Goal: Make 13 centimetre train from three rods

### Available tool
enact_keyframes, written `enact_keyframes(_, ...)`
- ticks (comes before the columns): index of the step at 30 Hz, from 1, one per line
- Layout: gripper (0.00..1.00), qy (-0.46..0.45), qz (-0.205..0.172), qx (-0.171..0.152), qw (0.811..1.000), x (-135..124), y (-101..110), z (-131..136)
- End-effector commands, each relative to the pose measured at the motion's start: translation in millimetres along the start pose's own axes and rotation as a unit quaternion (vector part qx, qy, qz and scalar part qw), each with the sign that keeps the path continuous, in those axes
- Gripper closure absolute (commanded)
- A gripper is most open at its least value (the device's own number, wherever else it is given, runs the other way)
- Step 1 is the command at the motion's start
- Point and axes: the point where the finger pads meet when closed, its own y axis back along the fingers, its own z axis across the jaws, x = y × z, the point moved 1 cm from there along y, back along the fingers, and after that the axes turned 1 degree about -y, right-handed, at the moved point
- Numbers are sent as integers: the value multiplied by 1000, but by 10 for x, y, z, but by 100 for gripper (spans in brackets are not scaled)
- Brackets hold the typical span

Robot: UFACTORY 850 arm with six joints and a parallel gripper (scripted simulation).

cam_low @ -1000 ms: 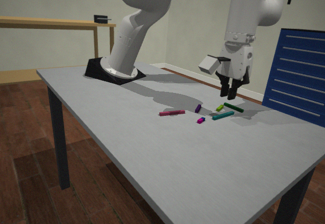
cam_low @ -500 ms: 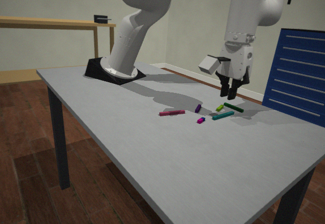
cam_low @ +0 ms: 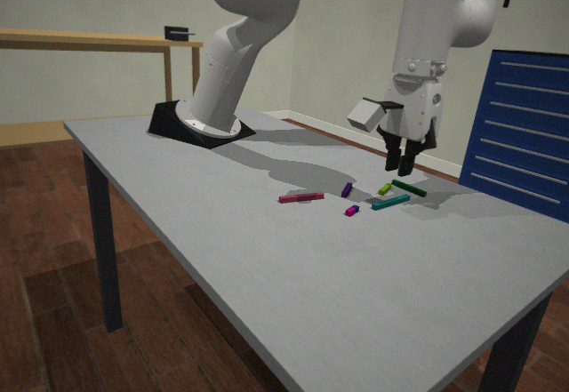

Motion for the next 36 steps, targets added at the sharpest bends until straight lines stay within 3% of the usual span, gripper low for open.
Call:
enact_keyframes(1, 76, 0, -1, 1, 1000, 0, -13, -8)
enact_keyframes(36, 76, 0, -1, 1, 1000, 19, -457, -4)
